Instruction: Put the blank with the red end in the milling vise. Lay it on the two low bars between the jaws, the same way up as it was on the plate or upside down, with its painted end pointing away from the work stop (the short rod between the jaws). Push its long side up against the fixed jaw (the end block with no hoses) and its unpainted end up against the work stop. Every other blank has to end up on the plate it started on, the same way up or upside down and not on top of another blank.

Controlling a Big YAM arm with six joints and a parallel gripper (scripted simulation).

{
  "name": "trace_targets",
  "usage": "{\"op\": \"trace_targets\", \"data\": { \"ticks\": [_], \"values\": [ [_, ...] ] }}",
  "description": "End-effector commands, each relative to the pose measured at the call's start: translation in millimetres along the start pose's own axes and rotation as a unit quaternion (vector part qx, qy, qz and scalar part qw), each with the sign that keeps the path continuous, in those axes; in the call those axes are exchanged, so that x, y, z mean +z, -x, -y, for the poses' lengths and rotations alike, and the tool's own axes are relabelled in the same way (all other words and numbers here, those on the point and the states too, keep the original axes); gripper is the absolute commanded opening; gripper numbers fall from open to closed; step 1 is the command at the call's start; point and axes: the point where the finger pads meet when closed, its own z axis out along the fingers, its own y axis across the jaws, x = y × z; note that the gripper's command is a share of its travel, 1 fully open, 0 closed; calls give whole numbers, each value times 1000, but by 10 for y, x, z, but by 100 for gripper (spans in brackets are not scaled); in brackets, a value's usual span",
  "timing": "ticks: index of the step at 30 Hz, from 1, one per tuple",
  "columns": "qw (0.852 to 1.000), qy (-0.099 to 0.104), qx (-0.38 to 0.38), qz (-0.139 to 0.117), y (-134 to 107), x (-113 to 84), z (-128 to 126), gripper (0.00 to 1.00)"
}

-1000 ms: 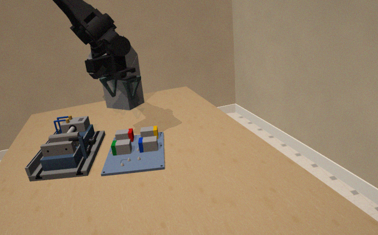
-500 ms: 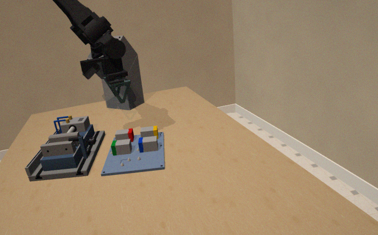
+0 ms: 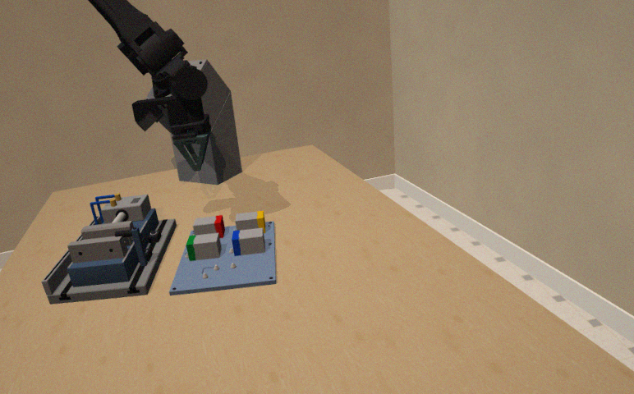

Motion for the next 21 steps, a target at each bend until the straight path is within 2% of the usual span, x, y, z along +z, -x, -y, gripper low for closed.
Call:
{"op": "trace_targets", "data": {
  "ticks": [1, 21],
  "values": [
    [999, 23, 34, -4, 44, -90, -204, 0],
    [999, 23, 31, -4, 43, -90, -204, 0]
  ]
}}
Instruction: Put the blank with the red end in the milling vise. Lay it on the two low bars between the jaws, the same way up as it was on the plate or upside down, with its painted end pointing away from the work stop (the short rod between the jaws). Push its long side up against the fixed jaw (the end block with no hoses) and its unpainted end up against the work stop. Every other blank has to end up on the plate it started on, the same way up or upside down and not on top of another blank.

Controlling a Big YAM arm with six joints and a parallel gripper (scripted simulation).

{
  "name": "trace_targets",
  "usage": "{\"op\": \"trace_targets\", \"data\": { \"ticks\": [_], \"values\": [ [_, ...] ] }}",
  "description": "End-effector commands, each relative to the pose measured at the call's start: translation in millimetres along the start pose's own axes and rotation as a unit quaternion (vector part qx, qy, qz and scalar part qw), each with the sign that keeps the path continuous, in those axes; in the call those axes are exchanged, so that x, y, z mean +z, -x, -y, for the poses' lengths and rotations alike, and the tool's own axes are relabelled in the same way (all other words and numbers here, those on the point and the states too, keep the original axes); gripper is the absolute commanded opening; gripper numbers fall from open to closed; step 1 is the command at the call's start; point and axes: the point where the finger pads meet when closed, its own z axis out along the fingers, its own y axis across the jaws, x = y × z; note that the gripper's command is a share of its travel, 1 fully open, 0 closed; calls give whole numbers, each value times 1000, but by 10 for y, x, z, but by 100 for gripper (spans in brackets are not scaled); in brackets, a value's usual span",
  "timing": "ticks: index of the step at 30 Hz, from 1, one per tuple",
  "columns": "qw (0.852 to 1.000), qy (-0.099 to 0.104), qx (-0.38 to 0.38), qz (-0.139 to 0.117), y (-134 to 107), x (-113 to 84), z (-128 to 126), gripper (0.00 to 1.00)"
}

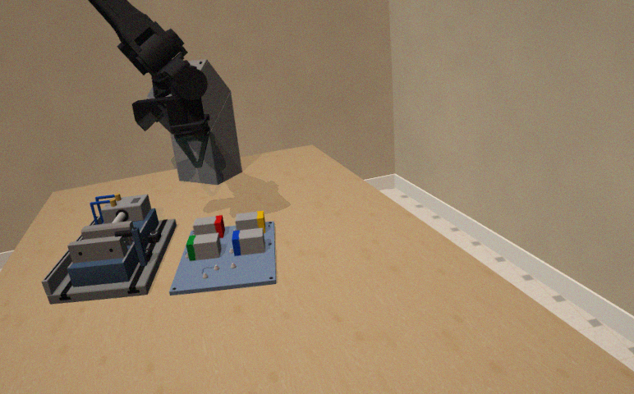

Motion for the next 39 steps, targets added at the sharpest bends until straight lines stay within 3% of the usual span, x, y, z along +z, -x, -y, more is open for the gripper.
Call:
{"op": "trace_targets", "data": {
  "ticks": [1, 18, 19, 39],
  "values": [
    [999, 23, 22, -4, 39, -90, -205, 0],
    [999, 23, 22, -4, 39, -90, -205, 0],
    [999, 23, 22, -4, 39, -90, -205, 64],
    [999, 23, 22, -4, 39, -90, -205, 64]
  ]
}}
